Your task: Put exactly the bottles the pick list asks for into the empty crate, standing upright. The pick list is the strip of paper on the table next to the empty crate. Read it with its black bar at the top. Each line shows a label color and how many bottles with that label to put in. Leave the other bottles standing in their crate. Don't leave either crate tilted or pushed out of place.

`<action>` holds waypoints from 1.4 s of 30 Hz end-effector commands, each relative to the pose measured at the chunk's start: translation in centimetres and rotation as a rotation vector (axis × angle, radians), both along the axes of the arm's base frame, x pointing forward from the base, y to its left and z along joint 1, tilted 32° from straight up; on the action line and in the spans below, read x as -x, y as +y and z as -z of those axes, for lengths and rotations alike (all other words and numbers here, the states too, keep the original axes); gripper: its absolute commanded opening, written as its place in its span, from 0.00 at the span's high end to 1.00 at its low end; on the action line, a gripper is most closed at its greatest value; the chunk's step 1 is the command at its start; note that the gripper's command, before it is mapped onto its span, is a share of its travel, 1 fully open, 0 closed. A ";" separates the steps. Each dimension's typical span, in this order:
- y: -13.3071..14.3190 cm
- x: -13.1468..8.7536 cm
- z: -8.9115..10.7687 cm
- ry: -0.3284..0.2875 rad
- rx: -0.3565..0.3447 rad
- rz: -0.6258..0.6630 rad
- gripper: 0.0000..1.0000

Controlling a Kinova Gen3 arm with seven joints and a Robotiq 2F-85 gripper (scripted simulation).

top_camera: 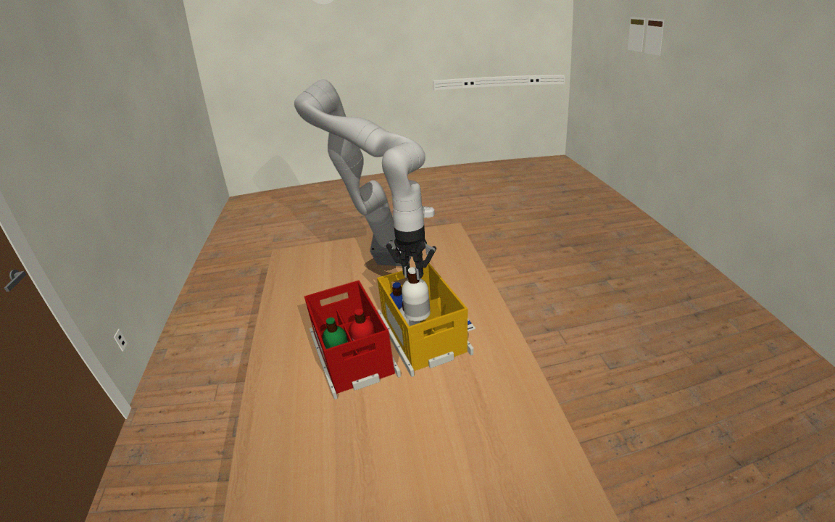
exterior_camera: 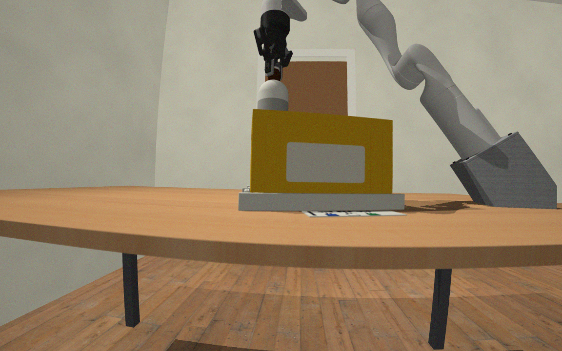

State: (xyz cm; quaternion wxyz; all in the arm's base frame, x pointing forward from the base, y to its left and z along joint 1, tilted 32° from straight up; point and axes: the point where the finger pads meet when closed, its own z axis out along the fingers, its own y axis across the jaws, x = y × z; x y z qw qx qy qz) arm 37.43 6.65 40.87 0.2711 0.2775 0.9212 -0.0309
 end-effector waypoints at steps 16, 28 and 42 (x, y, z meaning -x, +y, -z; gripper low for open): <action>-0.3 -0.7 1.2 -0.002 -0.001 -0.001 0.90; -0.5 -1.2 2.1 -0.002 -0.001 -0.001 0.90; -0.8 -1.8 3.1 -0.002 -0.001 -0.001 0.90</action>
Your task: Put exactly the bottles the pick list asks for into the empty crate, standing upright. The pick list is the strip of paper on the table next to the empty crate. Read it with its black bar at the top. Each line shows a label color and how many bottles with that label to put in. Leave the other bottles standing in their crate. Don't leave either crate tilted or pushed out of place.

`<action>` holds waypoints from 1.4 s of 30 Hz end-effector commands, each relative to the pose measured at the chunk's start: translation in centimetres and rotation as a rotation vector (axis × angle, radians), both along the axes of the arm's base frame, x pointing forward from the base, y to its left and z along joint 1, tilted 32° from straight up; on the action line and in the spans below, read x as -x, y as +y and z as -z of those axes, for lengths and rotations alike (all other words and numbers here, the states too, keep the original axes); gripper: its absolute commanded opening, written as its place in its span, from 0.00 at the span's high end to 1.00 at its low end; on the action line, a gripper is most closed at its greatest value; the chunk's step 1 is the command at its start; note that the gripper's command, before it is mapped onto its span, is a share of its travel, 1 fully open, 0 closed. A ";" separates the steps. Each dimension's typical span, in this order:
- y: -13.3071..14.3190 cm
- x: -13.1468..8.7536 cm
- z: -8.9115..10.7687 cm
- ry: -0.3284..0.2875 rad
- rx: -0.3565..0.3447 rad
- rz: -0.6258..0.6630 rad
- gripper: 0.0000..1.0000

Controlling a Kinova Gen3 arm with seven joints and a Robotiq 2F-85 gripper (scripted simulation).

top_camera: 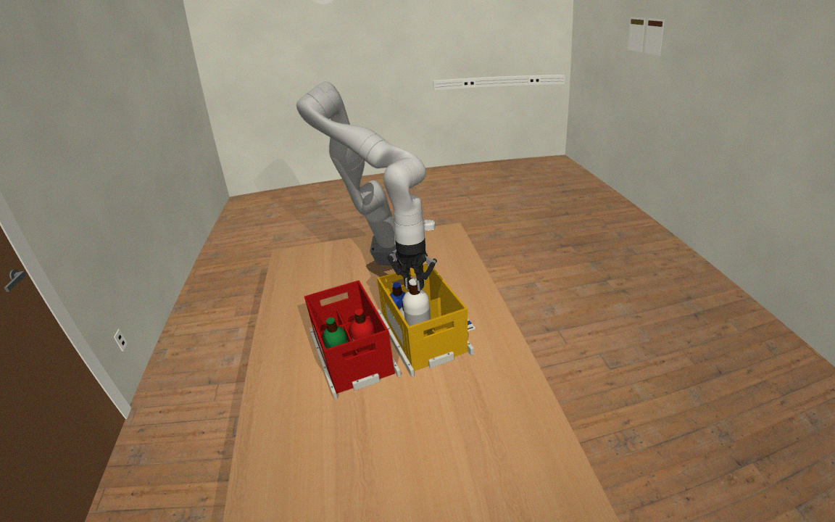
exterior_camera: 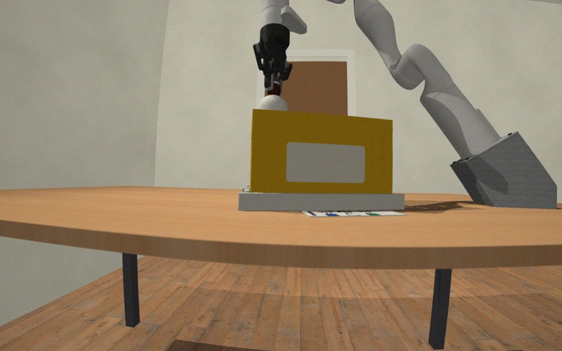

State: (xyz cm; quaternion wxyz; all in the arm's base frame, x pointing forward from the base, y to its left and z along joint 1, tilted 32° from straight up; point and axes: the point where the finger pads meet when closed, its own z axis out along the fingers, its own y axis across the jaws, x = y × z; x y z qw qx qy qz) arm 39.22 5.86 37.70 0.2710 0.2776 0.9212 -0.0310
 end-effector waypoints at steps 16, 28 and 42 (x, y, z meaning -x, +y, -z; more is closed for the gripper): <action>-0.3 -0.7 1.2 -0.002 -0.001 -0.001 0.90; -0.5 -1.3 2.2 -0.002 -0.001 -0.001 0.90; -0.8 -1.9 3.2 -0.002 -0.001 -0.001 0.90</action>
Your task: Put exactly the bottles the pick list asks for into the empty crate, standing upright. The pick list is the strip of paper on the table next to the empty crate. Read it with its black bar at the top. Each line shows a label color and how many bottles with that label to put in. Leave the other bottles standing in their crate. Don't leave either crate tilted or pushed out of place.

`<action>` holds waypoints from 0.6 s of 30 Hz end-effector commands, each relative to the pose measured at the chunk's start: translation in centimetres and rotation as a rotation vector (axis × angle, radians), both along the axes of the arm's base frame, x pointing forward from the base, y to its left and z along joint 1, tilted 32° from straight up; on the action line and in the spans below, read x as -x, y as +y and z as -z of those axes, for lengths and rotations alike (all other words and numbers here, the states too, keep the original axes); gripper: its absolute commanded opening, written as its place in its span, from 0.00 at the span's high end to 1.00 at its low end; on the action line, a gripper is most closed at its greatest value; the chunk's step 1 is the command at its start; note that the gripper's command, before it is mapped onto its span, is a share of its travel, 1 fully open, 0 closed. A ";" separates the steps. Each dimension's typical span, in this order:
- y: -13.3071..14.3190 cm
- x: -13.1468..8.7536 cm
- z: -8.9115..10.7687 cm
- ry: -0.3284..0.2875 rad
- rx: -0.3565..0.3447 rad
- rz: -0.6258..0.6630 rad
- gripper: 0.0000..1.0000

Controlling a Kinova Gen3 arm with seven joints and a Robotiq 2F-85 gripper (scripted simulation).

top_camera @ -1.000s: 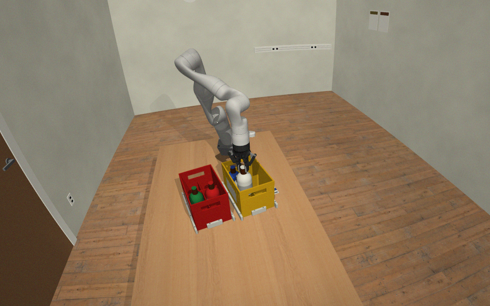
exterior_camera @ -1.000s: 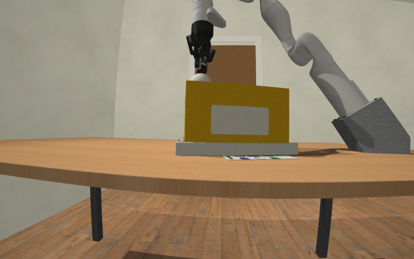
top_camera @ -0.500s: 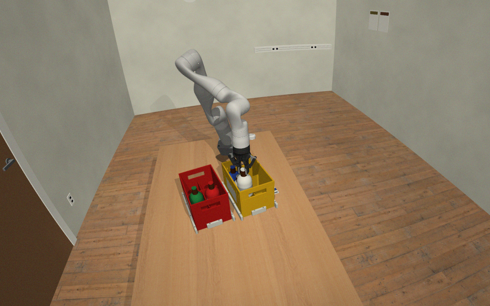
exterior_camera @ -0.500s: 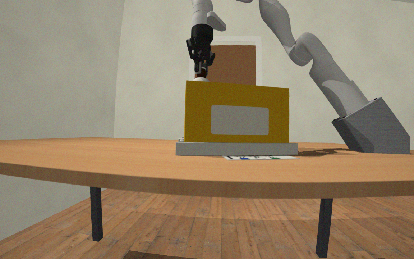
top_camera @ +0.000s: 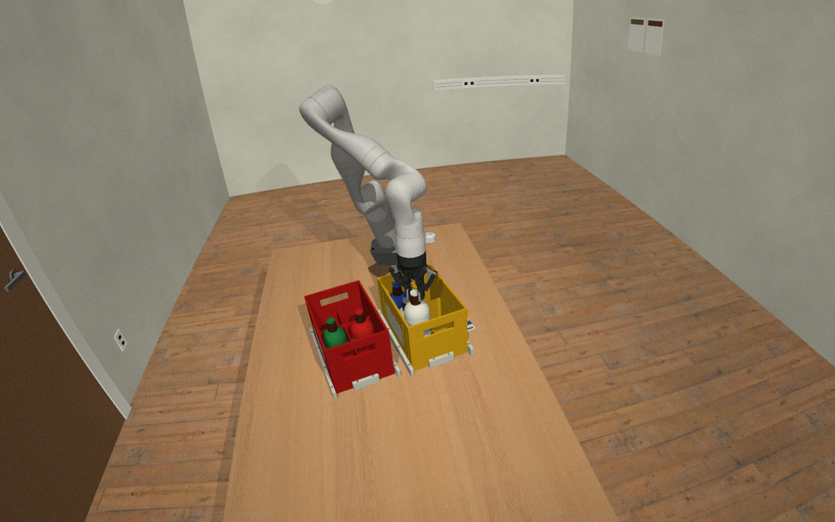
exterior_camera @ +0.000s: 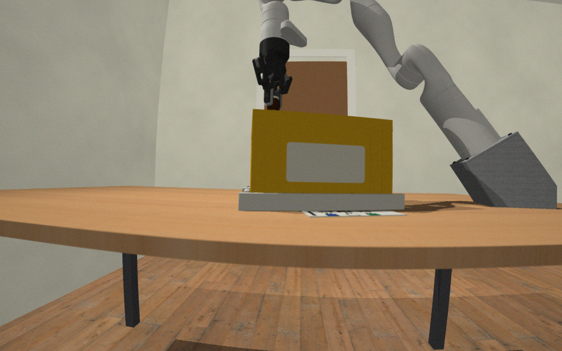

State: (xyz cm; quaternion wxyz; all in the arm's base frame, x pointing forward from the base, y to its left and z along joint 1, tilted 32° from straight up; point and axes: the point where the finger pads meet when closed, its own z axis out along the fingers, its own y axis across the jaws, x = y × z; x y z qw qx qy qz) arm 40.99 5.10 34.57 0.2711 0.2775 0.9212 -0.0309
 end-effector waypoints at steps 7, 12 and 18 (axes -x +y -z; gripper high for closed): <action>-0.1 -0.4 0.6 -0.002 -0.001 -0.001 0.90; -0.2 -0.6 0.9 -0.002 -0.001 -0.001 0.90; -0.3 -0.9 1.4 -0.002 -0.001 -0.001 0.90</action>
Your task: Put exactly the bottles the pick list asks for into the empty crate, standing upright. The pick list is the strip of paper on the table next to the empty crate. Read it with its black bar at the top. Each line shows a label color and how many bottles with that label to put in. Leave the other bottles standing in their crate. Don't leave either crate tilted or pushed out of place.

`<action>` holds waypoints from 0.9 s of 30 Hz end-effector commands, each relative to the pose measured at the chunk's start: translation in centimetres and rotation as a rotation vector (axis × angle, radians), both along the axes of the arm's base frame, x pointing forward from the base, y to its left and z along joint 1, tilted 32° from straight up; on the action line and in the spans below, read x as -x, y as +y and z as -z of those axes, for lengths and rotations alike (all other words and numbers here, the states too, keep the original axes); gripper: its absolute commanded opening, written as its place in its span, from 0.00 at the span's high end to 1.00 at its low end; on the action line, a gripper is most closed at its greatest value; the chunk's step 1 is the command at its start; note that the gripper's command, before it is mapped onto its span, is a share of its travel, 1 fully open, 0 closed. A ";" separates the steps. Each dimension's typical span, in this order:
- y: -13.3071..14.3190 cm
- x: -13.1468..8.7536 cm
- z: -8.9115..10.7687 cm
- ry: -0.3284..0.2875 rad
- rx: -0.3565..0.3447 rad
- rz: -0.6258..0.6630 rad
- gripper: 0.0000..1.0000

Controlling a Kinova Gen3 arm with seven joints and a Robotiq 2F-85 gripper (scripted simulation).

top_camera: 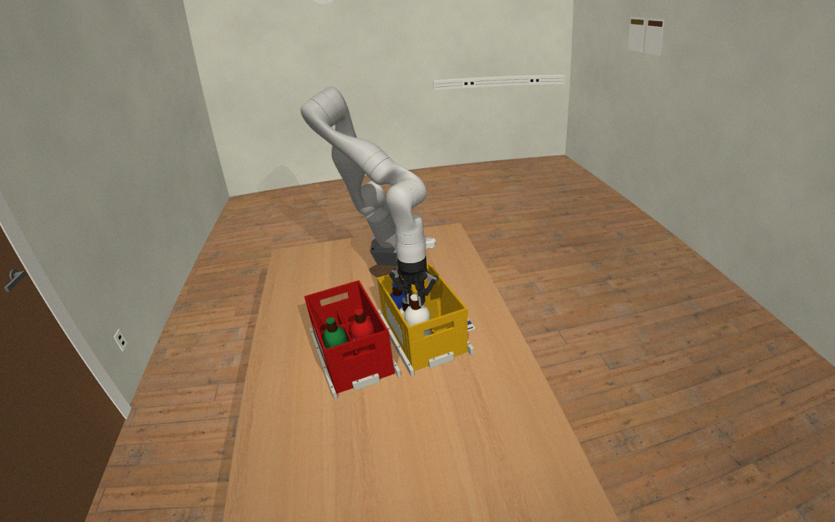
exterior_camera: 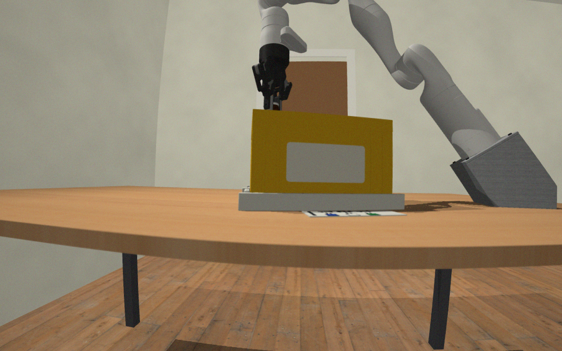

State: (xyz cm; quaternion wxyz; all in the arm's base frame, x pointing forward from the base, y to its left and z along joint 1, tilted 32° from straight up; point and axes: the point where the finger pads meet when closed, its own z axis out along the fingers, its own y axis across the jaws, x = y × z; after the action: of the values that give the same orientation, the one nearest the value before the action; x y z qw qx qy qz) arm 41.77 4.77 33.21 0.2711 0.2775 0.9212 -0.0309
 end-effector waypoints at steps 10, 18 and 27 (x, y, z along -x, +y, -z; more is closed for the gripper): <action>-0.2 -0.5 0.7 -0.002 -0.001 -0.001 0.90; -0.3 -0.9 1.4 -0.002 -0.001 -0.001 0.90; -0.5 -1.2 2.0 -0.002 -0.001 -0.001 0.90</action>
State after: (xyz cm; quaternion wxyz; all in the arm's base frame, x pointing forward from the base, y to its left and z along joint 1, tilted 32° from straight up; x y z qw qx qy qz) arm 42.89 4.30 31.25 0.2712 0.2775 0.9211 -0.0308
